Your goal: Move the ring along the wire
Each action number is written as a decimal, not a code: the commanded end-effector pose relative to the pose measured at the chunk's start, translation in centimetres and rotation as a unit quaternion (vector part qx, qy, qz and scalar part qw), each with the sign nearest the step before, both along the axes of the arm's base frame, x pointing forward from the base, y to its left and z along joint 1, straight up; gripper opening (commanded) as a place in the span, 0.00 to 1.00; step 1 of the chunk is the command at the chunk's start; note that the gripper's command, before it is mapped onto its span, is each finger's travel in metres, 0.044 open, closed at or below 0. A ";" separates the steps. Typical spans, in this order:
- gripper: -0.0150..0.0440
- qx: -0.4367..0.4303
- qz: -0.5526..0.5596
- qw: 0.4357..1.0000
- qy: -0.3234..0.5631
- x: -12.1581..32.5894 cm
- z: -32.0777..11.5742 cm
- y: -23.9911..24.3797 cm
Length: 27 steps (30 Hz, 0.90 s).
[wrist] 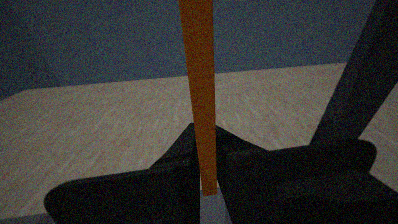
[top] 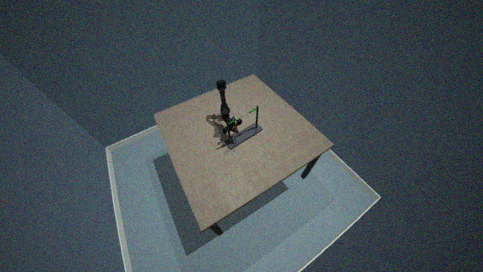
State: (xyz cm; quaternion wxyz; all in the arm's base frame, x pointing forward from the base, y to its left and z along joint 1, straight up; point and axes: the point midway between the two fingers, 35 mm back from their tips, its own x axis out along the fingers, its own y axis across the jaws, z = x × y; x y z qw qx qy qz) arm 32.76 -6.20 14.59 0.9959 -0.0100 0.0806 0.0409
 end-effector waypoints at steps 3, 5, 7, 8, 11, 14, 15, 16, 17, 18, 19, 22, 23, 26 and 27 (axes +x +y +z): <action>0.00 -0.002 0.003 1.000 -0.001 0.0 0.1 0.1; 0.00 -0.002 0.003 1.000 -0.001 0.0 0.1 0.1; 0.00 -0.001 0.003 1.000 -0.001 0.0 0.1 0.1; 0.00 -0.001 0.003 1.000 -0.001 0.0 0.1 0.2; 0.00 -0.001 0.003 1.000 0.000 0.0 0.1 0.5; 0.00 0.000 0.004 1.000 0.000 0.0 0.1 0.8; 0.00 0.000 0.004 1.000 0.000 0.0 0.1 0.9; 0.00 0.000 0.004 1.000 0.000 -0.1 0.1 1.0; 0.00 0.000 0.004 1.000 0.001 -0.1 0.1 1.1; 0.00 0.001 0.004 1.000 0.001 -0.1 0.1 1.2; 0.00 0.001 0.004 1.000 0.001 -0.1 0.1 1.3; 0.00 0.001 0.005 1.000 0.001 -0.1 0.1 1.6; 0.00 0.001 0.005 1.000 0.001 -0.1 0.1 1.7; 0.00 0.002 0.005 1.000 0.001 -0.1 0.1 2.0; 0.00 0.002 0.006 1.000 0.002 -0.1 0.1 2.1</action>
